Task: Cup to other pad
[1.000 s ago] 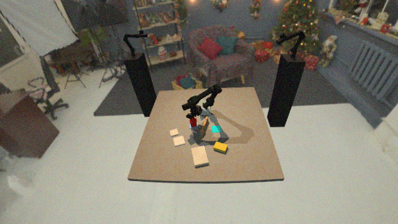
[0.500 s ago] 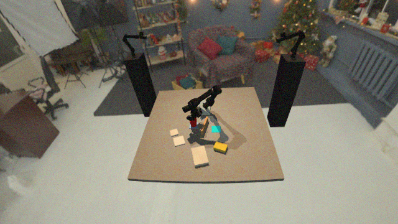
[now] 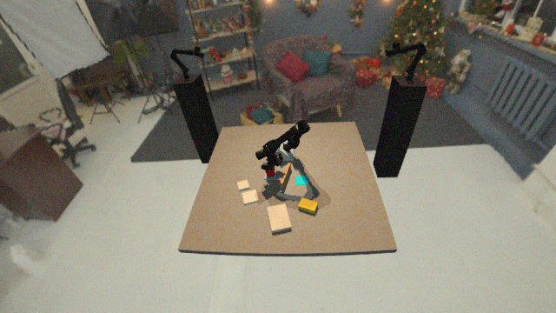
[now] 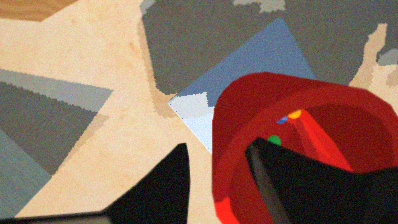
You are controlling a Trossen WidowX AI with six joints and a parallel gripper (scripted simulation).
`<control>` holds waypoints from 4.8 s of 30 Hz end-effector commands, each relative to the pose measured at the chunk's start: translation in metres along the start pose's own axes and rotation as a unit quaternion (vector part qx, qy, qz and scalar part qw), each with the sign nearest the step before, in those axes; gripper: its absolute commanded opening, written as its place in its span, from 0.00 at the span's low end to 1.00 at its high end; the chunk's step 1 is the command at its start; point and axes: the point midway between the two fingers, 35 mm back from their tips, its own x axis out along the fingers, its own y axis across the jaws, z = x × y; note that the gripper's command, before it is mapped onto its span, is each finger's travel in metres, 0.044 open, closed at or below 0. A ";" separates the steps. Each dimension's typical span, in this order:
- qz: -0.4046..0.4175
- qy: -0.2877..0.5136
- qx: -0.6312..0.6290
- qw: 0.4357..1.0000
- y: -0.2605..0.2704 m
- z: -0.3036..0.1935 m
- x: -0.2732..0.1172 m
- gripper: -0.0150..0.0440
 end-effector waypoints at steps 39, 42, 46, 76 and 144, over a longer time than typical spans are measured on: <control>-0.001 0.000 0.003 1.000 -0.002 0.000 -0.069 0.25; -0.001 -0.001 0.003 1.000 0.000 0.000 -0.078 0.25; -0.001 -0.001 0.004 1.000 0.001 0.001 -0.081 0.25; 0.000 -0.002 0.006 1.000 0.005 0.013 -0.079 0.25; 0.001 -0.004 0.004 1.000 0.050 0.193 -0.082 0.25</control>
